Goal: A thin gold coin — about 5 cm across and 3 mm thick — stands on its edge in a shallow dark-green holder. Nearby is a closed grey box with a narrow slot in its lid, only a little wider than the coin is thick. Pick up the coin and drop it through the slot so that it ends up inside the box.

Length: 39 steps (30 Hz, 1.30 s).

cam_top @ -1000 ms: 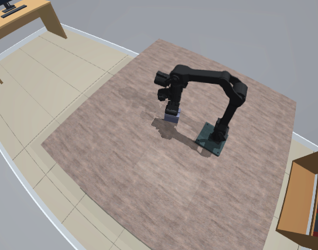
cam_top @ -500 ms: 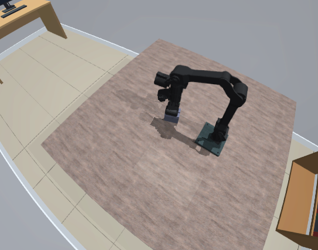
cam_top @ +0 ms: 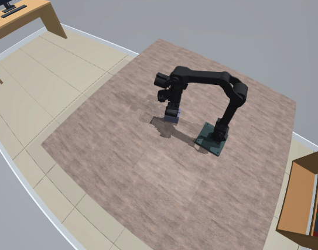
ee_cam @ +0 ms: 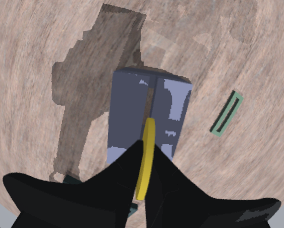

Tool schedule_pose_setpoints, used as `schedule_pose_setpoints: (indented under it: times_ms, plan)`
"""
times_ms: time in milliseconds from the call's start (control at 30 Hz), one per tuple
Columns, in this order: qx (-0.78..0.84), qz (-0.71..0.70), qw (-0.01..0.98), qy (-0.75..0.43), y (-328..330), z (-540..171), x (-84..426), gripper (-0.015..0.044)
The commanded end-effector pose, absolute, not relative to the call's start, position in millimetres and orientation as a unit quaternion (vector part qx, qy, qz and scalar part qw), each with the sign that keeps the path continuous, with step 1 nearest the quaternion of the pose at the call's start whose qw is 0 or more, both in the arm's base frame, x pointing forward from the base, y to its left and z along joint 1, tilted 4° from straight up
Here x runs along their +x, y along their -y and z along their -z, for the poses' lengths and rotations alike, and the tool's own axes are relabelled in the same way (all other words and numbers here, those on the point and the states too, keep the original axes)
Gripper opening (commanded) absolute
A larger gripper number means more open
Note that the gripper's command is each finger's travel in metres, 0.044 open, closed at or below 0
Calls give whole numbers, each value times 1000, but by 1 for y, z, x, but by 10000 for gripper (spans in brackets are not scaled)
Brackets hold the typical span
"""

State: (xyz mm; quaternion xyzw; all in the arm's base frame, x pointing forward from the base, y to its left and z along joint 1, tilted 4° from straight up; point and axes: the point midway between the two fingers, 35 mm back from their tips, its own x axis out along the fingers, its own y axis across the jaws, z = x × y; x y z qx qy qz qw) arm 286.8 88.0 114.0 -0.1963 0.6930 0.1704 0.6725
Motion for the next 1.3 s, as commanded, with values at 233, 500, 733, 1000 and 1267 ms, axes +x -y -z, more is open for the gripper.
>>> schedule_pose_setpoints:
  times_ms: [233, 500, 733, 1000, 1267]
  plan:
    - [-196, -170, 672, -694, -88, -107, 286, 0]
    - [-195, -169, 672, -694, -87, -103, 286, 0]
    - [-196, -170, 673, -693, -87, -102, 287, 53]
    - [-196, -170, 673, -693, -87, -102, 287, 161]
    - [-196, -170, 673, -693, -88, -107, 287, 239]
